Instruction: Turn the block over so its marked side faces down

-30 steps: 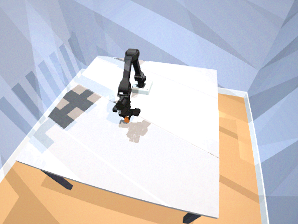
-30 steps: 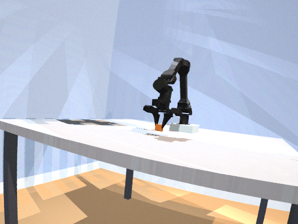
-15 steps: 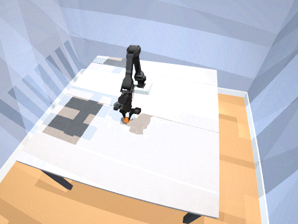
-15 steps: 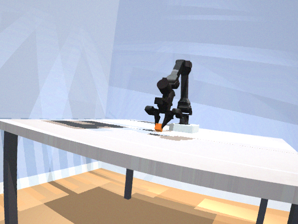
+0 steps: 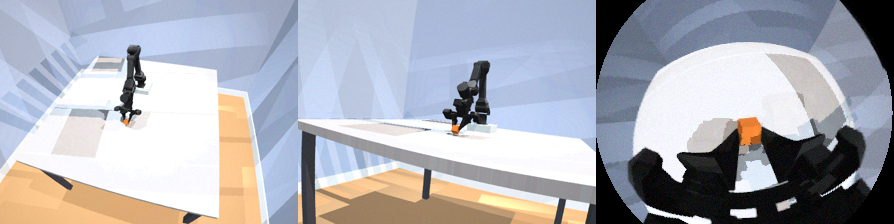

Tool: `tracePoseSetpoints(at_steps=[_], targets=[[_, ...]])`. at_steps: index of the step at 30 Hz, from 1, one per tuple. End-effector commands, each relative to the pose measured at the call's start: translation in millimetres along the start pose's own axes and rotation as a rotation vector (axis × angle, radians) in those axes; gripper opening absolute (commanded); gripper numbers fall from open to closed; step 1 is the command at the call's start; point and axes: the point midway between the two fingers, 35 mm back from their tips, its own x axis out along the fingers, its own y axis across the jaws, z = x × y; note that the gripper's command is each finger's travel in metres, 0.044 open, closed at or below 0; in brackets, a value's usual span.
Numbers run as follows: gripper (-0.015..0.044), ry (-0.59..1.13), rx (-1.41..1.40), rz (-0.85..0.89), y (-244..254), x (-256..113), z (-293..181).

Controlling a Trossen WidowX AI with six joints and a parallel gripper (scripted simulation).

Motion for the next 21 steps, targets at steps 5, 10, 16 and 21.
tracePoseSetpoints(at_steps=[5, 10, 16, 21], targets=[[0.0, -0.104, -0.005, 0.002, 0.3, 13.2, -9.0], [0.0, -0.178, -0.006, 0.002, 0.3, 16.7, -12.2], [0.0, -0.266, -0.006, 0.002, 0.1, 16.4, -16.4], [0.0, -0.34, -0.006, 0.002, -0.1, 12.4, -20.0]])
